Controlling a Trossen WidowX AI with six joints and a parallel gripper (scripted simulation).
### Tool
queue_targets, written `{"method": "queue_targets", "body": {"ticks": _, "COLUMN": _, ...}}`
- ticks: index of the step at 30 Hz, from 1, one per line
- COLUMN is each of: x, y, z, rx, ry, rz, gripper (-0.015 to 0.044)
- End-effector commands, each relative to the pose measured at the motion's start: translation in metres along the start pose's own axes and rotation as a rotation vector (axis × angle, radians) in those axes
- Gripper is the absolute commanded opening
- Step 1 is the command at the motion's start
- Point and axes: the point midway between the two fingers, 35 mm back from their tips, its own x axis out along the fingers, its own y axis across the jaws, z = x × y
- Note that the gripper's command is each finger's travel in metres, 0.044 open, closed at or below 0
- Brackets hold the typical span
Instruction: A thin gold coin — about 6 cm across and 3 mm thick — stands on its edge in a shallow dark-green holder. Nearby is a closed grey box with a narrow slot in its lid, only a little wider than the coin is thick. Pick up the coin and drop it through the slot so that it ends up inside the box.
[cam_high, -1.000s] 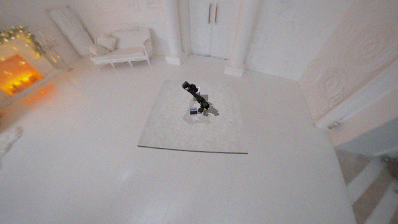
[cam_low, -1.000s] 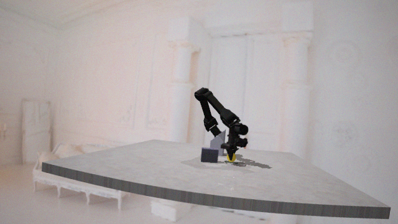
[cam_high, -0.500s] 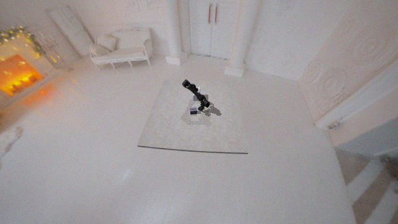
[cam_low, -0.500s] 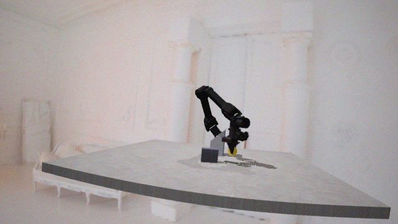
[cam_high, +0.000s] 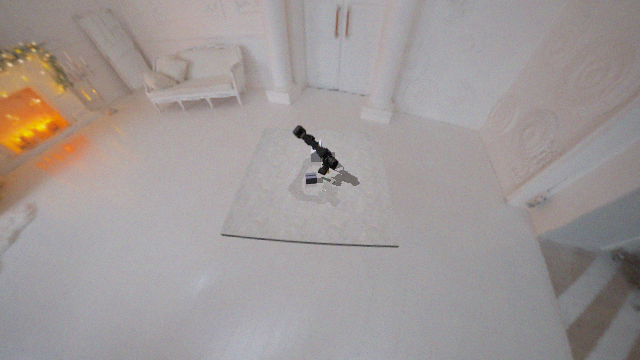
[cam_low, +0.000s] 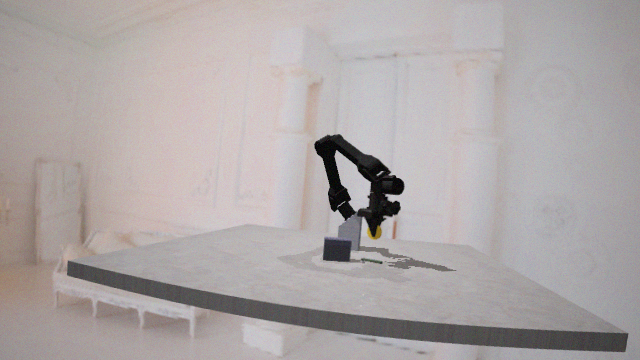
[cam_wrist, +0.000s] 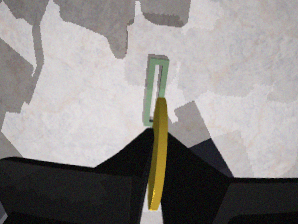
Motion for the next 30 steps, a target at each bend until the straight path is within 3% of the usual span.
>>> {"method": "queue_targets", "body": {"ticks": 1, "x": -0.013, "y": -0.001, "z": 0.001, "rx": 0.009, "ry": -0.012, "rz": -0.005, "gripper": 0.0000}}
{"method": "queue_targets", "body": {"ticks": 6, "x": -0.015, "y": -0.001, "z": 0.001, "rx": -0.041, "ry": -0.012, "rz": -0.005, "gripper": 0.0000}}
{"method": "queue_targets", "body": {"ticks": 22, "x": -0.015, "y": -0.002, "z": 0.010, "rx": -0.582, "ry": -0.011, "rz": -0.009, "gripper": 0.0000}}
{"method": "queue_targets", "body": {"ticks": 30, "x": -0.016, "y": -0.005, "z": 0.008, "rx": -0.606, "ry": -0.011, "rz": -0.009, "gripper": 0.0000}}
